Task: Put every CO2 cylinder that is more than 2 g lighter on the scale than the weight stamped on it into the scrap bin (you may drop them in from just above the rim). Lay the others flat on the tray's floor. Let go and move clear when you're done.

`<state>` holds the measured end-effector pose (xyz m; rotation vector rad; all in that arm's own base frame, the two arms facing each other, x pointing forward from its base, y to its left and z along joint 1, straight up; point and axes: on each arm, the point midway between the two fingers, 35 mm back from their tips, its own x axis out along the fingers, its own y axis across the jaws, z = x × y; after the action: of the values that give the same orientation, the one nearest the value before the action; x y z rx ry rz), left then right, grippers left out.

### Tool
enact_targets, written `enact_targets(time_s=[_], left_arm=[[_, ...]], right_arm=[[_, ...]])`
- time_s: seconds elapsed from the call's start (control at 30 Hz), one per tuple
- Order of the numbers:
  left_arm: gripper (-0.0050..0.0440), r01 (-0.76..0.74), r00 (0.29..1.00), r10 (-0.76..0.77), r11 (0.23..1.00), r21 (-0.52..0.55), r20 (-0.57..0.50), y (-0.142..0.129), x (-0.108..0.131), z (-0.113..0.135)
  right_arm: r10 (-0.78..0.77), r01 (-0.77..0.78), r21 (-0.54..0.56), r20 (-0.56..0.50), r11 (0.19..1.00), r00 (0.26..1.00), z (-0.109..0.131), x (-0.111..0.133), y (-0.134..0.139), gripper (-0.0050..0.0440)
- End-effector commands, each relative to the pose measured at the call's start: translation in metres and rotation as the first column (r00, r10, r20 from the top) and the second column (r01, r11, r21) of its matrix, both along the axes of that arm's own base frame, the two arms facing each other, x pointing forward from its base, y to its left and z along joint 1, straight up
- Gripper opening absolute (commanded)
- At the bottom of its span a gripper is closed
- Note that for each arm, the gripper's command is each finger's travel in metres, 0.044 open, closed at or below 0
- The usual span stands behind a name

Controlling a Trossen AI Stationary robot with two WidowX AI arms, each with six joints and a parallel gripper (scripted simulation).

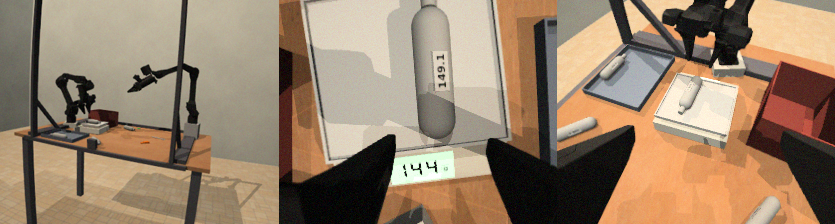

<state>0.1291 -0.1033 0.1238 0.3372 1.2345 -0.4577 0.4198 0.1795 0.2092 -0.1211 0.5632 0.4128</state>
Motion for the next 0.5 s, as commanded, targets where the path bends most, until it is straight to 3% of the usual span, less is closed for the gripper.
enact_targets(time_s=[0.0, 0.23, 0.47], left_arm=[[0.0254, -0.013, 1.000, 0.013, 1.000, -0.018, 0.014, -0.005, 0.008, 0.007], [0.0254, -0.012, 1.000, 0.012, 1.000, -0.015, 0.010, -0.005, 0.007, 0.006], [0.0254, -0.057, 0.998, 0.057, 0.998, -0.012, 0.001, -0.019, 0.033, 0.002]], right_arm=[[0.017, -0.018, 0.014, 0.034, 1.000, 0.999, 0.006, -0.028, -0.005, 0.0440], [0.018, -0.018, 0.014, 0.033, 1.000, 0.999, 0.004, -0.031, -0.006, 0.0440], [0.017, -0.018, 0.014, 0.032, 1.000, 0.999, 0.004, -0.031, -0.006, 0.0440]])
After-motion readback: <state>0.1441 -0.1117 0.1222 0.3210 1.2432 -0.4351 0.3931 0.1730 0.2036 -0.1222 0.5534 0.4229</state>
